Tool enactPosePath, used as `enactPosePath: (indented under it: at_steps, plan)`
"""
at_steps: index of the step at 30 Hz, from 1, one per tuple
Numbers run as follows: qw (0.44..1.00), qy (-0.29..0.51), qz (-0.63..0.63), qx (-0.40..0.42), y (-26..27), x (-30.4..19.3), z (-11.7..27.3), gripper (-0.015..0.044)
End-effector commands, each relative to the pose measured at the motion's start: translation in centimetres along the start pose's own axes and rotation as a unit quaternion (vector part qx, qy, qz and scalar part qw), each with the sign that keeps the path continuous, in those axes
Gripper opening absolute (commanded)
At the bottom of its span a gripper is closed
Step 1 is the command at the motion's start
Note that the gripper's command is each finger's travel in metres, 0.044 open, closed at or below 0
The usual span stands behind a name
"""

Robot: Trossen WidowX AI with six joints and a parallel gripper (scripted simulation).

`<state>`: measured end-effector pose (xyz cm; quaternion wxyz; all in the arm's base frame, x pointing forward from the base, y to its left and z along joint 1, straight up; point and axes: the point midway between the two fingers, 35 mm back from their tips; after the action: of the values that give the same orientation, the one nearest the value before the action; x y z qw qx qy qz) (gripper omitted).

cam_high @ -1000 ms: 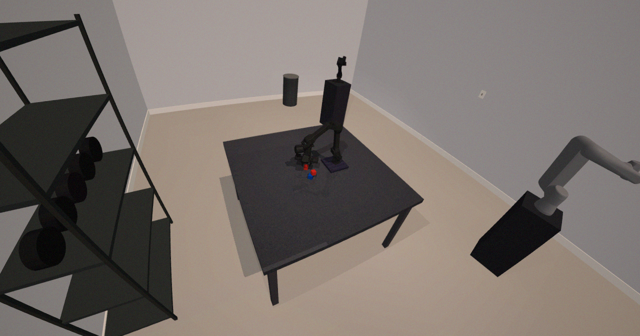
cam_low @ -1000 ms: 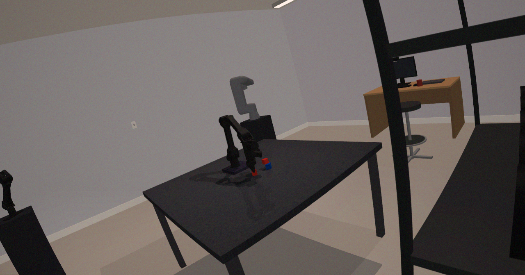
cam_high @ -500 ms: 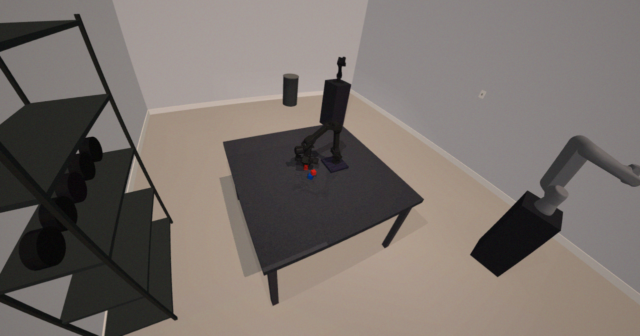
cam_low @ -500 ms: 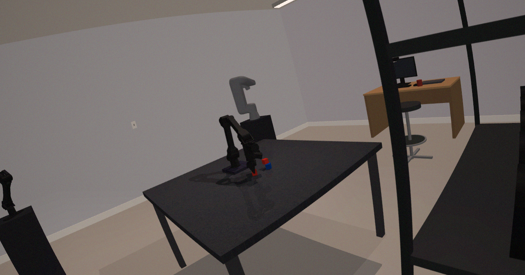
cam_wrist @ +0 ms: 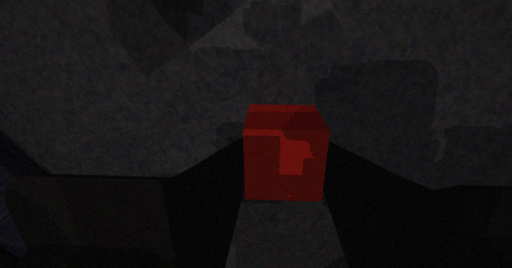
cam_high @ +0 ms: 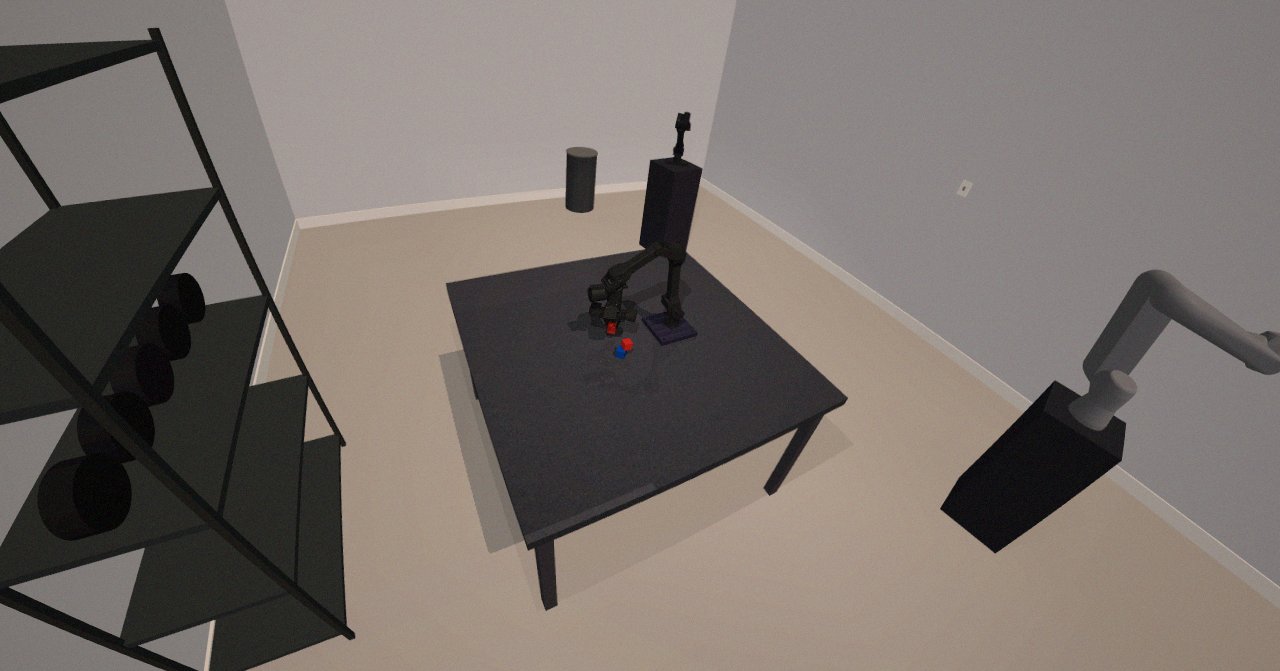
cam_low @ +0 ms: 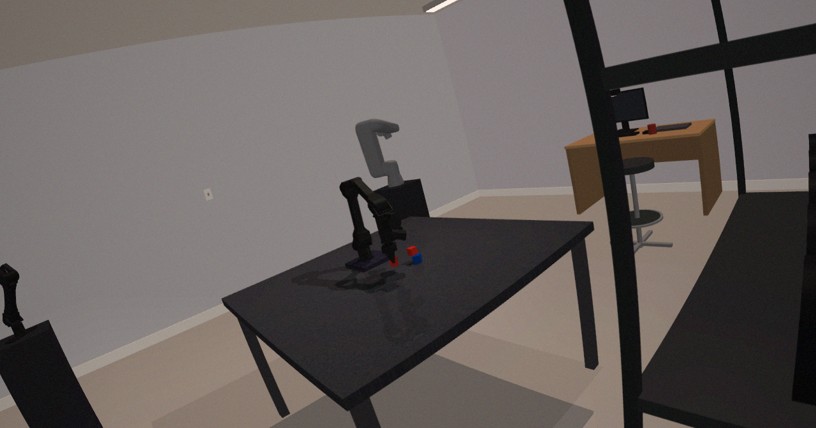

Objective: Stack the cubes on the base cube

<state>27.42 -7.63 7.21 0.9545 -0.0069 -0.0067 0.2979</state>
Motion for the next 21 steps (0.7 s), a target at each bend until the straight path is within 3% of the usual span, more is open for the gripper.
enactPosePath:
  at_steps: [1,21]
  plan:
    - [1.000,-0.003,0.002,-0.003,-0.1,0.1,1.4,0.0105]
    - [1.000,-0.003,0.002,-0.003,0.4,-0.3,7.5,0.0105]
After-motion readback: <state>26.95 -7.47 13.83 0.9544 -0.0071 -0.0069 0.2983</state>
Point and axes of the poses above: the point midway between the two fingers, 35 mm back from their tips, its own z axis back along the fingers, its own y axis across the jaws, x = y × z, and after that the axes turned 10 degrees about -z, right-handed
